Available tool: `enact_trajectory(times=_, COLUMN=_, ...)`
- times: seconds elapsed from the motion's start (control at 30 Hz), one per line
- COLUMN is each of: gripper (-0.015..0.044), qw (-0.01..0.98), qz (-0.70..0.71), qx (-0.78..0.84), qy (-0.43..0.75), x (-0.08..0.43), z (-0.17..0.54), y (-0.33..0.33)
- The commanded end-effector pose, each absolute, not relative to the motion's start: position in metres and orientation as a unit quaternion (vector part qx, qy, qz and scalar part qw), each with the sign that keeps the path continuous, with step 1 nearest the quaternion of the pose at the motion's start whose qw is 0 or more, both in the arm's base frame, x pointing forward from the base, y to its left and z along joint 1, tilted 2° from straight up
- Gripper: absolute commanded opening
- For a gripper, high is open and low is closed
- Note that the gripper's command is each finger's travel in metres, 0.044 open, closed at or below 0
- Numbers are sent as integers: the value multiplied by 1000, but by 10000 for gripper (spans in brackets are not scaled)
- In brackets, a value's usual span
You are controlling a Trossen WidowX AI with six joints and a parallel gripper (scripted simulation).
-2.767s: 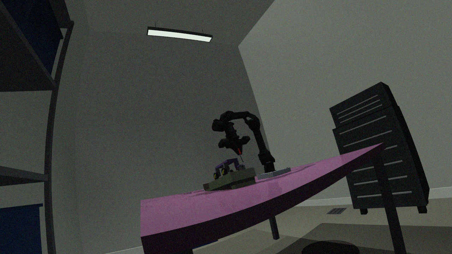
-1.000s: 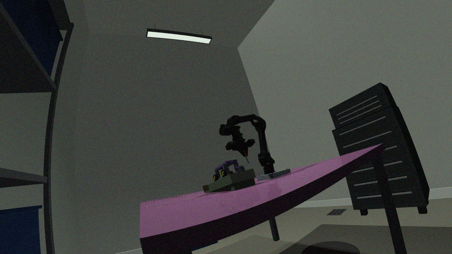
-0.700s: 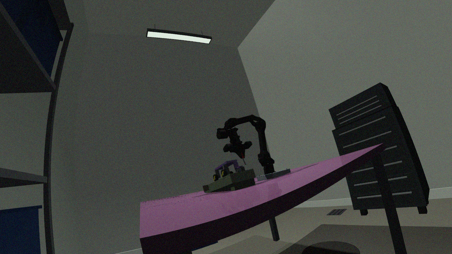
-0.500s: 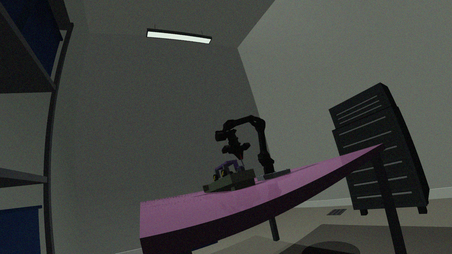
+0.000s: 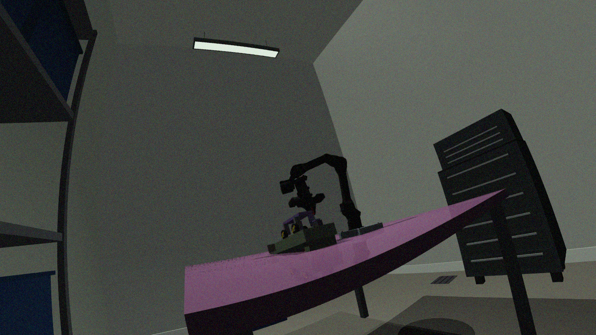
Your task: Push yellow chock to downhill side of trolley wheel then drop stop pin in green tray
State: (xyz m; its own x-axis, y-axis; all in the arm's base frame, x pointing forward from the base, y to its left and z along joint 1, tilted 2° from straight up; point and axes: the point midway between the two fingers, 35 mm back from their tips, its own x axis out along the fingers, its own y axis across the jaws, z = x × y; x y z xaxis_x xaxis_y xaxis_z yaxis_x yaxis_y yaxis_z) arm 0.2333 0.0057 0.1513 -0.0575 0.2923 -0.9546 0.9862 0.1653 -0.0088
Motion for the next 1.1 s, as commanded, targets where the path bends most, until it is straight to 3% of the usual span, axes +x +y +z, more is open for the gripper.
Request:
enact_trajectory(times=0.0, gripper=0, qw=453, qz=-385, qx=517, qy=616, x=235, z=149, y=-9)
enact_trajectory(times=0.57, gripper=0, qw=454, qz=-387, qx=516, qy=615, x=240, z=136, y=-77)
enact_trajectory(times=1.07, gripper=0, qw=396, qz=-478, qx=572, qy=536, x=240, z=136, y=-77)
